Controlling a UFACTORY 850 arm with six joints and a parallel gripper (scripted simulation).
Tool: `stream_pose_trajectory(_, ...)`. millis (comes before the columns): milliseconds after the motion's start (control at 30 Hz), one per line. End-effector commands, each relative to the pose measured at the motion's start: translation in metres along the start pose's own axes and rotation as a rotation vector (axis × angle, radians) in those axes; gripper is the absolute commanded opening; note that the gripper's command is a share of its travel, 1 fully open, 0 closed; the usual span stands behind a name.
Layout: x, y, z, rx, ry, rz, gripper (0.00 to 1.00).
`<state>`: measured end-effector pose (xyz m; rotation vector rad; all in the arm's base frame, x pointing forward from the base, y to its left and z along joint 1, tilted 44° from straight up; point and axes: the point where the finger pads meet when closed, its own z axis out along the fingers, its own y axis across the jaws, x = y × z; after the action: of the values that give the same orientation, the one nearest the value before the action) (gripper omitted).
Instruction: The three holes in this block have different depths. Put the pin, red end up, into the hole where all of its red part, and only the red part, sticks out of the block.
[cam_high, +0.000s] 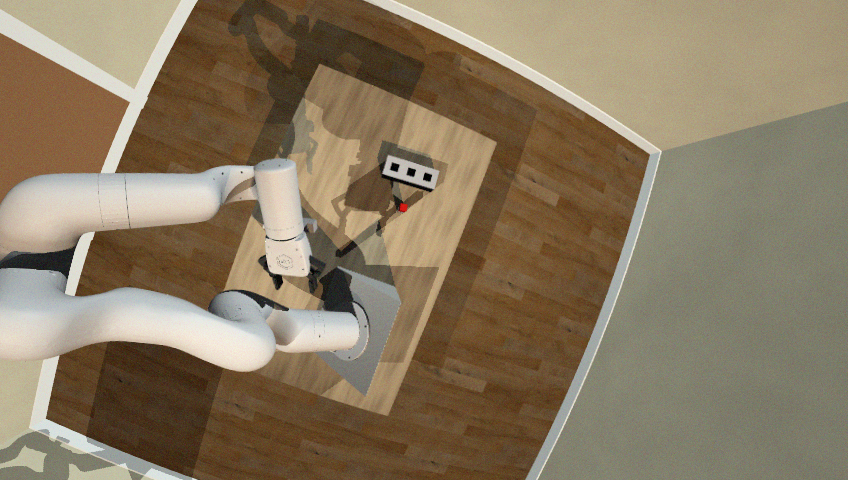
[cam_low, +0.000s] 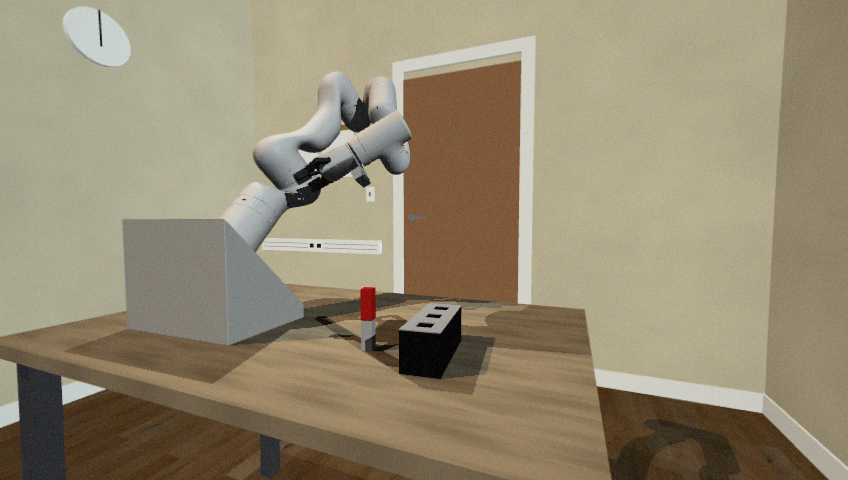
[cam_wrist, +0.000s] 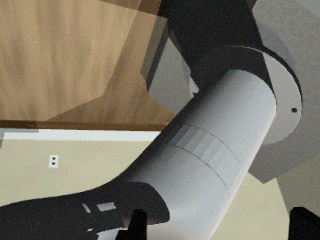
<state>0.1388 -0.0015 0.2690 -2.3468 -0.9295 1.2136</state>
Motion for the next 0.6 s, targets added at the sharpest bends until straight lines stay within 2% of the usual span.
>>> stream_pose_trajectory(0, 0.000, 0.000, 0.000, 0.000, 0.001, 0.000, 1.00)
stream_pose_trajectory(533, 0.000, 0.000, 0.000, 0.000, 0.001, 0.000, 1.00)
stream_pose_trajectory(567, 0.042, 0.040, -0.054, -0.131, 0.176, 0.174, 1.00)
